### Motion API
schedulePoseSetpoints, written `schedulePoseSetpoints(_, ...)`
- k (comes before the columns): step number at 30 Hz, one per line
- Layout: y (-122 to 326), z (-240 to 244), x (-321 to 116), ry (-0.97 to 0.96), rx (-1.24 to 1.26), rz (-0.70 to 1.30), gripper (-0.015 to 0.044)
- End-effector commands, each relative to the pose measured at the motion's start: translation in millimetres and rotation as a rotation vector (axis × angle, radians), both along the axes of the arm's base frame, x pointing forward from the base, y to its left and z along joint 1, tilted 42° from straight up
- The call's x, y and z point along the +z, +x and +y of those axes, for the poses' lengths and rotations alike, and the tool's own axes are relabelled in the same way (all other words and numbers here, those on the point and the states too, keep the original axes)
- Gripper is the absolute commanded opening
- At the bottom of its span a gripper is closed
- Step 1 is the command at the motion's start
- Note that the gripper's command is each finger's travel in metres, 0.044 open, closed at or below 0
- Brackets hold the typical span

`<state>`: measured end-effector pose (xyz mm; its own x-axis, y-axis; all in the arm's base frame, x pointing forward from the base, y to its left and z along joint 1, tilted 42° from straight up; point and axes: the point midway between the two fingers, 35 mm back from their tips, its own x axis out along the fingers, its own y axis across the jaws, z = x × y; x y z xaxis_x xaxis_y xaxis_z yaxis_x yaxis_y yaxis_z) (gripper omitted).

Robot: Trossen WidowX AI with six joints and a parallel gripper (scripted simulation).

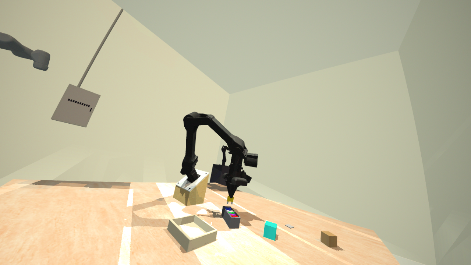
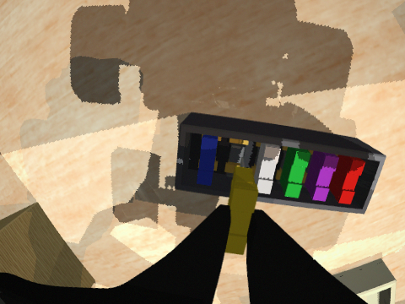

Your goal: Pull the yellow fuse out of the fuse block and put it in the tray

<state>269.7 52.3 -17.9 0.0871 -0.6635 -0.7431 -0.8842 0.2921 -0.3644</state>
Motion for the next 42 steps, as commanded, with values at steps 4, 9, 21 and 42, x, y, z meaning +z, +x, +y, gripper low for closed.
schedulePoseSetpoints(4,2,1,6,0.007,-0.003,-0.003,0.0000)
schedulePoseSetpoints(9,17,-18,26,0.021,-0.002,0.000,0.0000)
schedulePoseSetpoints(21,40,-75,80,0.030,0.001,-0.003,0.0000)
schedulePoseSetpoints(42,38,-150,146,-0.005,-0.004,-0.007,0.0000)
